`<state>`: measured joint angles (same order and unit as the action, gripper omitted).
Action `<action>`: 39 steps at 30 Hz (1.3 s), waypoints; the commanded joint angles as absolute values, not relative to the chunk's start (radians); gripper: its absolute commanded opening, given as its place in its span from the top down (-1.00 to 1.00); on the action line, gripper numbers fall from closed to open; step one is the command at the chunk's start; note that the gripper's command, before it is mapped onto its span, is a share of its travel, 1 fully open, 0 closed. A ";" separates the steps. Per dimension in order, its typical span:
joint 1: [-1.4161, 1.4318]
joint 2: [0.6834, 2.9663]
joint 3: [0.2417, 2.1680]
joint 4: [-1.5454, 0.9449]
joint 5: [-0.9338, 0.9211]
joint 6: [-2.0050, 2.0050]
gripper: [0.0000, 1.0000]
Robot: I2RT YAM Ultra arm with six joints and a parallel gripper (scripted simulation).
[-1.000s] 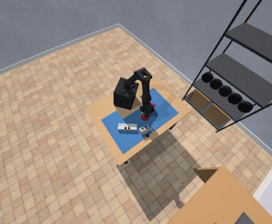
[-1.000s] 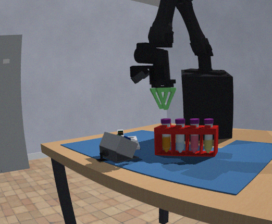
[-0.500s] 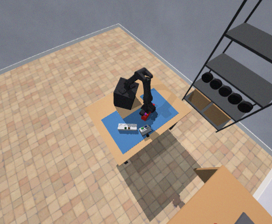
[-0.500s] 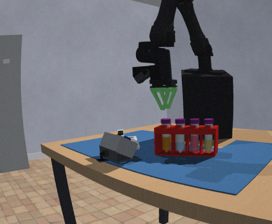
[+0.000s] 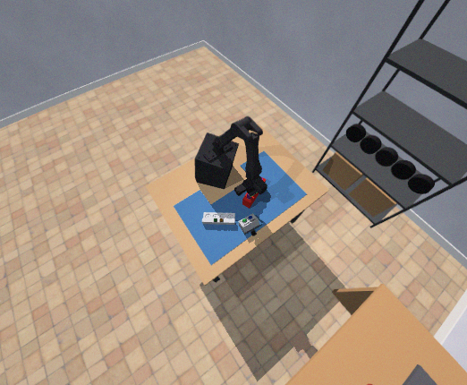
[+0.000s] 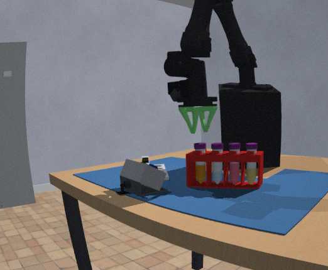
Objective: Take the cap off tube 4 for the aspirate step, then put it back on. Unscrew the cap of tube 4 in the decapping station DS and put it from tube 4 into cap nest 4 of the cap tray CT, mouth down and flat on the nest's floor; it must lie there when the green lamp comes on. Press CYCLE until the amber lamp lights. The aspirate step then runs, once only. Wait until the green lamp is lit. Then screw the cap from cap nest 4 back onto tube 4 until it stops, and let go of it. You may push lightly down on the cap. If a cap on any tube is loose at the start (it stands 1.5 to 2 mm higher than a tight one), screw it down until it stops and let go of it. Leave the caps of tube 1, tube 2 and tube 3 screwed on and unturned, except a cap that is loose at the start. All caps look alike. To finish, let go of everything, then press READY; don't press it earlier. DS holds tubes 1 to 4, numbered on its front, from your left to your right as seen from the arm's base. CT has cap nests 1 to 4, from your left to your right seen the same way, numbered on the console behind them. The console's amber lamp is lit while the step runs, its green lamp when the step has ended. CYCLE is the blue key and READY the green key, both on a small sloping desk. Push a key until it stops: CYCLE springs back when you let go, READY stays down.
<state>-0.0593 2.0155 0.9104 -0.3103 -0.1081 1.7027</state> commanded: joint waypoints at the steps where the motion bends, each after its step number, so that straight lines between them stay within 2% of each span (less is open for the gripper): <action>1: -0.058 2.031 0.910 -0.293 -0.103 1.730 0.02; 11: -0.050 2.127 0.916 -0.202 -0.101 1.739 0.02; 39: -0.047 2.155 0.926 -0.183 -0.101 1.741 0.02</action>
